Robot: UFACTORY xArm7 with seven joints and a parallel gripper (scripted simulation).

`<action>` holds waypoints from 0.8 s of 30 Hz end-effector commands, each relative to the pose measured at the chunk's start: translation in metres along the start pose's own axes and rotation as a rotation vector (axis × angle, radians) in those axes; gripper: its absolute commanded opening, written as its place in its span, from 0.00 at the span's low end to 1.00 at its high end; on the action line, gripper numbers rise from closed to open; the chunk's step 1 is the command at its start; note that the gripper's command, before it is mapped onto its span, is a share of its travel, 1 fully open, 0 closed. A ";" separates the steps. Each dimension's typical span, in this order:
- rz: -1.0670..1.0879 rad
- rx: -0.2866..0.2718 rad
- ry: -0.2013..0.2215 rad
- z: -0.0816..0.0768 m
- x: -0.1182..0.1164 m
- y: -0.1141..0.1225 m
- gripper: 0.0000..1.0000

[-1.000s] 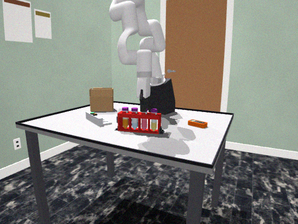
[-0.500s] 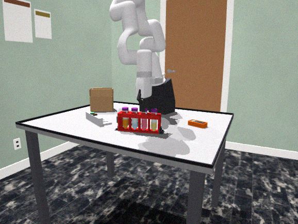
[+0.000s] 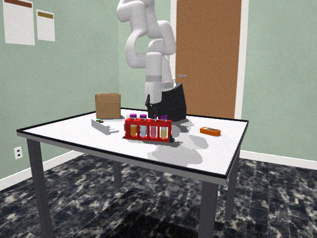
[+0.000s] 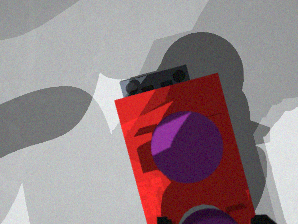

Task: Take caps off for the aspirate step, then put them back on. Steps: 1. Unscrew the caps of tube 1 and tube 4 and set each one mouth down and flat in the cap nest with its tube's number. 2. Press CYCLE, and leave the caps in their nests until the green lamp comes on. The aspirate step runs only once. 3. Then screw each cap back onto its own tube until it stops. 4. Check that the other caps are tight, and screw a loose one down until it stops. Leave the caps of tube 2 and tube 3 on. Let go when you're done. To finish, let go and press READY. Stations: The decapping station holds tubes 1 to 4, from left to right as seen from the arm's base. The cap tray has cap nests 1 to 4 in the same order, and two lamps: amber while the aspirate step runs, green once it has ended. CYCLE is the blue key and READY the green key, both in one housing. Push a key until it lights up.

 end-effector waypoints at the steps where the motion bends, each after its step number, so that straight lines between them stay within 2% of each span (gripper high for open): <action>1: -0.001 0.001 0.003 -0.013 0.001 0.000 0.46; 5: -0.001 0.001 0.003 -0.019 0.001 0.000 0.46; 13: -0.001 0.001 0.003 -0.043 0.002 0.000 0.46; 17: -0.001 0.001 0.003 -0.044 0.002 0.000 0.46; 20: -0.251 0.000 0.003 -0.044 0.002 0.025 0.46; 22: -0.251 0.000 0.003 -0.044 0.002 0.025 0.46; 24: -0.413 -0.001 0.003 -0.044 0.002 0.041 0.46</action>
Point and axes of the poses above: the point where the finger pads meet when closed, its own z axis out along the fingers, its own x axis across the jaws, y = z × x, the point moved 2 cm from there along -z, back along the fingers, and after that the axes turned 13 degrees about -z, right-handed, at the moved point
